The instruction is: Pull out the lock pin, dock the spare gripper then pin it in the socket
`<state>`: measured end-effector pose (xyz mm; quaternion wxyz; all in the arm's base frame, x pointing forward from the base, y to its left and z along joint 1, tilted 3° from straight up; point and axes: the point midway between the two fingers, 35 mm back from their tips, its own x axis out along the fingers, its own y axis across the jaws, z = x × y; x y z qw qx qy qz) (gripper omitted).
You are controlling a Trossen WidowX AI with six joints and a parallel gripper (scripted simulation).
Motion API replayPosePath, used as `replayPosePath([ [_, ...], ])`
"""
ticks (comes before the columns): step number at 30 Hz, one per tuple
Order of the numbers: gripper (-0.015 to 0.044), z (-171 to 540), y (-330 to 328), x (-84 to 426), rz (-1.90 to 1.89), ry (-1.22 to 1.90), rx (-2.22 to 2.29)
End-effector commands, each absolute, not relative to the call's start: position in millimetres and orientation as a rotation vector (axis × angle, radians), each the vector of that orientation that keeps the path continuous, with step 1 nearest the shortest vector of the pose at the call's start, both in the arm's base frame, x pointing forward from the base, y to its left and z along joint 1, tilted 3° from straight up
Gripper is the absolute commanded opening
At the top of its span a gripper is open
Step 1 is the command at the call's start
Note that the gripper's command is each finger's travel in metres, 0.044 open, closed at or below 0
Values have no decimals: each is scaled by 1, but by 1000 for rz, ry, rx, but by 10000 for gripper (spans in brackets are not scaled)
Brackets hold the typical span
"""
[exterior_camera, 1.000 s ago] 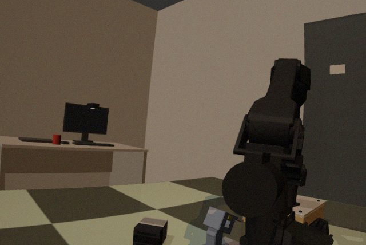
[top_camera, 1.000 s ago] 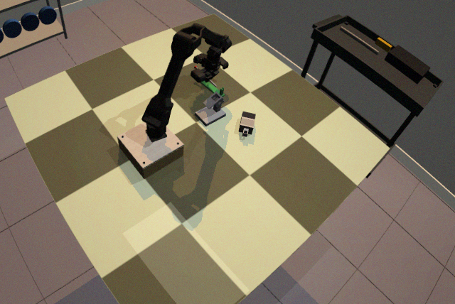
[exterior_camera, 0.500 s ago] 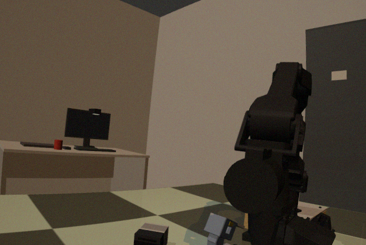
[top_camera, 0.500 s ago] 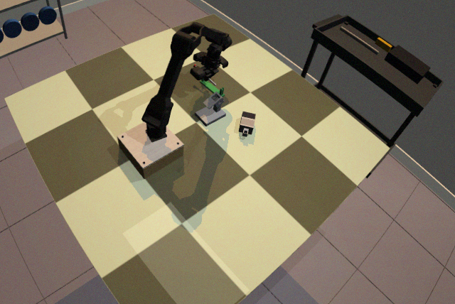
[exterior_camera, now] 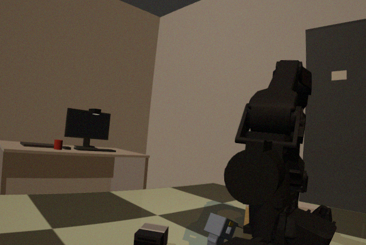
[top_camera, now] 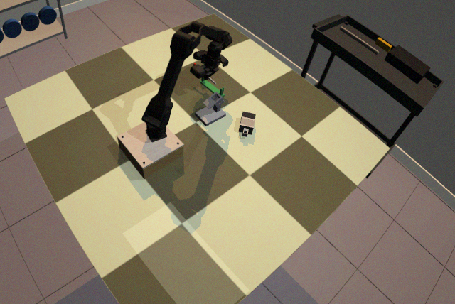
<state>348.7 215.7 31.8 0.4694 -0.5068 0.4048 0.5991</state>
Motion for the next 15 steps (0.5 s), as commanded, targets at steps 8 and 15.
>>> replayPosePath([
  [8,0,37,197,358,1468,993,-1245],
  [15,0,42,177,367,1465,995,-1245],
])
